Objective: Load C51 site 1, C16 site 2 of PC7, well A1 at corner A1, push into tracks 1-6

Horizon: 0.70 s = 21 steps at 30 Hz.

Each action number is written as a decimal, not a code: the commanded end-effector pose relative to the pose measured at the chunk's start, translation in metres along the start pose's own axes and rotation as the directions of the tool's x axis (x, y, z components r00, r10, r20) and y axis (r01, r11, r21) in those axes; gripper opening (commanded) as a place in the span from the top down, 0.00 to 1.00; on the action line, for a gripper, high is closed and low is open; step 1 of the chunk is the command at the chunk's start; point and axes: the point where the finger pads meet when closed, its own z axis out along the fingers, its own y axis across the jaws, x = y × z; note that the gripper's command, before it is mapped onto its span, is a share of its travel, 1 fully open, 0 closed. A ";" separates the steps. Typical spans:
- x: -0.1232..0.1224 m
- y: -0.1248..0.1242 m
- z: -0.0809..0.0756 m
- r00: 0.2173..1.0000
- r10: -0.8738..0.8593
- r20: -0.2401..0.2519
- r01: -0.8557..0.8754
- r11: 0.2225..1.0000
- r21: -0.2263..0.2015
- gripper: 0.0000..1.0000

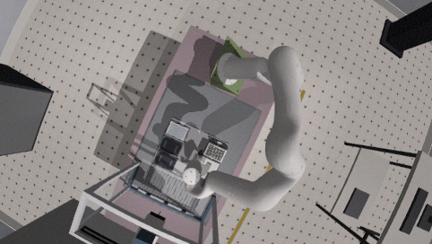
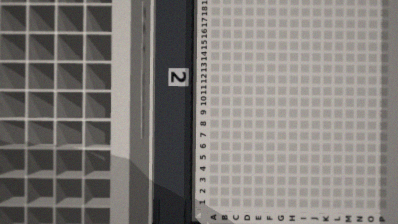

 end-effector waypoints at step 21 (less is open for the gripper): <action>0.009 0.001 -0.001 1.000 -0.001 0.000 0.001 1.000 -0.002 0.00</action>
